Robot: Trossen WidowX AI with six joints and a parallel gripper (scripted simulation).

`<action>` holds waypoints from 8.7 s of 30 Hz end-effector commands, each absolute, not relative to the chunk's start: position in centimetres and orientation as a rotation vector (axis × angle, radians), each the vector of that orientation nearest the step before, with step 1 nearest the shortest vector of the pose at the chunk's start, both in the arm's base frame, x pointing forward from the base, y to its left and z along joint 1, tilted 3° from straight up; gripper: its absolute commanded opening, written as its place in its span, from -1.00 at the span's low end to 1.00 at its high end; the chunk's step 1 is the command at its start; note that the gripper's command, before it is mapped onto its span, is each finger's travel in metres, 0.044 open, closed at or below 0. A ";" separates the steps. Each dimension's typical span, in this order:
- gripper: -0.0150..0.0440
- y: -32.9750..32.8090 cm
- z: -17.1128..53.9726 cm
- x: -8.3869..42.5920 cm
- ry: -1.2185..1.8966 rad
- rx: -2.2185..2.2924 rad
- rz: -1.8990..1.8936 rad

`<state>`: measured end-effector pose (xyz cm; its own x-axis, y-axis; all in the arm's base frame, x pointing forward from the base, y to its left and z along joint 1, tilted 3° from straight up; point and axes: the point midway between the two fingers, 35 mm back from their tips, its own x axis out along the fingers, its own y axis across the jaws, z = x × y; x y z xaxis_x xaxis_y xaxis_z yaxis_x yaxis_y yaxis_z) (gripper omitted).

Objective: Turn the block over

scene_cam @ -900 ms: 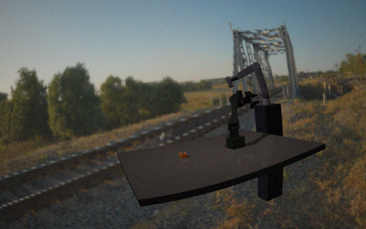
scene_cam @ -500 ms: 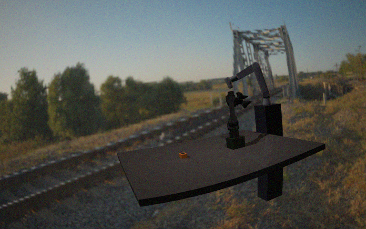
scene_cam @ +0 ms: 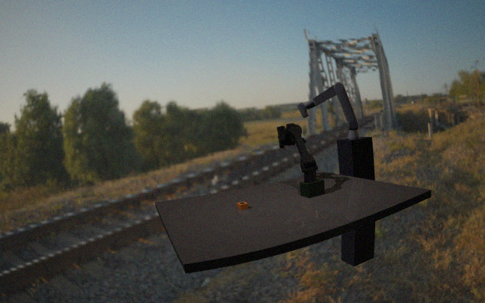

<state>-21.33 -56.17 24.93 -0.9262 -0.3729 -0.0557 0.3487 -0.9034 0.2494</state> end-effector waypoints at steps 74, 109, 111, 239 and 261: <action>1.00 -5.3 2.2 40.3 1.535 -0.056 -0.036; 0.42 -5.6 -1.8 40.4 1.535 -0.056 -0.036; 0.38 -5.6 -1.8 40.4 1.535 -0.056 -0.036; -0.49 -5.6 -2.4 39.4 0.386 -0.061 0.001; 1.00 -5.6 -2.4 39.4 0.386 -0.061 0.001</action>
<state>39.41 -5.64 -2.45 0.9257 -0.0149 -0.3779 -0.0109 0.9978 -0.0659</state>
